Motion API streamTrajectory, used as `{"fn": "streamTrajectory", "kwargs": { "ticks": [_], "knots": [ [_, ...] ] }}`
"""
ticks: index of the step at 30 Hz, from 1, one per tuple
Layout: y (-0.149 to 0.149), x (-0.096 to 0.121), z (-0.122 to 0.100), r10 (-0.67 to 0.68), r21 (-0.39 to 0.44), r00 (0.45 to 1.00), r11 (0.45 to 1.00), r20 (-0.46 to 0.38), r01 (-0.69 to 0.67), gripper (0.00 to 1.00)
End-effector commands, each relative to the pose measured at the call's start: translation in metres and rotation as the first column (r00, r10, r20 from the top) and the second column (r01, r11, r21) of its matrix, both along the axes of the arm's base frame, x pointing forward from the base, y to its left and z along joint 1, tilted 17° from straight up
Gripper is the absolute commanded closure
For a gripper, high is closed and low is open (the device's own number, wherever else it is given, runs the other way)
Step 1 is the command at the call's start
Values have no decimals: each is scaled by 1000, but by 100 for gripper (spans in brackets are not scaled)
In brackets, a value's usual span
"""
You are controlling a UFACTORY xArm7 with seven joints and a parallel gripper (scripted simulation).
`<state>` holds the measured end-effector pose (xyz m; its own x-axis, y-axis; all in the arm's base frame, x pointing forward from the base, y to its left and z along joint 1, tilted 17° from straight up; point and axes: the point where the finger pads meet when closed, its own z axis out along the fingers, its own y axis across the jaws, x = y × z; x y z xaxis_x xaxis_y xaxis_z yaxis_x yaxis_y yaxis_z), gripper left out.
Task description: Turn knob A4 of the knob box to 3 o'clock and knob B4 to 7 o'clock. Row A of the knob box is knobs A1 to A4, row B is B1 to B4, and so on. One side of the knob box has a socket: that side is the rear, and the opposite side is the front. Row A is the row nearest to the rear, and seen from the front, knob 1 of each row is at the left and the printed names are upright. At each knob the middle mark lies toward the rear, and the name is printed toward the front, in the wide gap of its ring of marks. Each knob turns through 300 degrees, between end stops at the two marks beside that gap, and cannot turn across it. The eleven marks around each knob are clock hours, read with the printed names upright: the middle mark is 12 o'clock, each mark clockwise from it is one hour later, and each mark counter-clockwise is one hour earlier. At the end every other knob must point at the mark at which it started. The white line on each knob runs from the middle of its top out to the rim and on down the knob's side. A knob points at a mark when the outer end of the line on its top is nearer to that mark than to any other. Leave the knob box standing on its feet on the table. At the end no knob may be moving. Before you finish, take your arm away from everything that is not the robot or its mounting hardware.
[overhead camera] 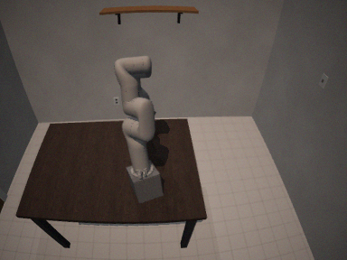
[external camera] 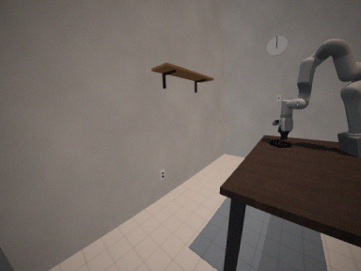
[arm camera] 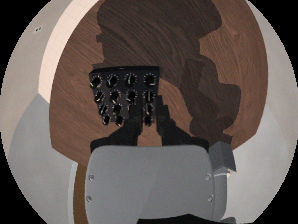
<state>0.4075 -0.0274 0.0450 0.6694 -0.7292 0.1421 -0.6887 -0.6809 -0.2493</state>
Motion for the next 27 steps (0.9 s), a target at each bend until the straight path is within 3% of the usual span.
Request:
{"fn": "streamTrajectory", "kwargs": {
  "ticks": [1,27],
  "knots": [
    [-1,-3,12,3,10,1000,1000,7,-3,81],
    [-2,-5,20,2,11,1000,1000,7,-2,81]
  ]
}}
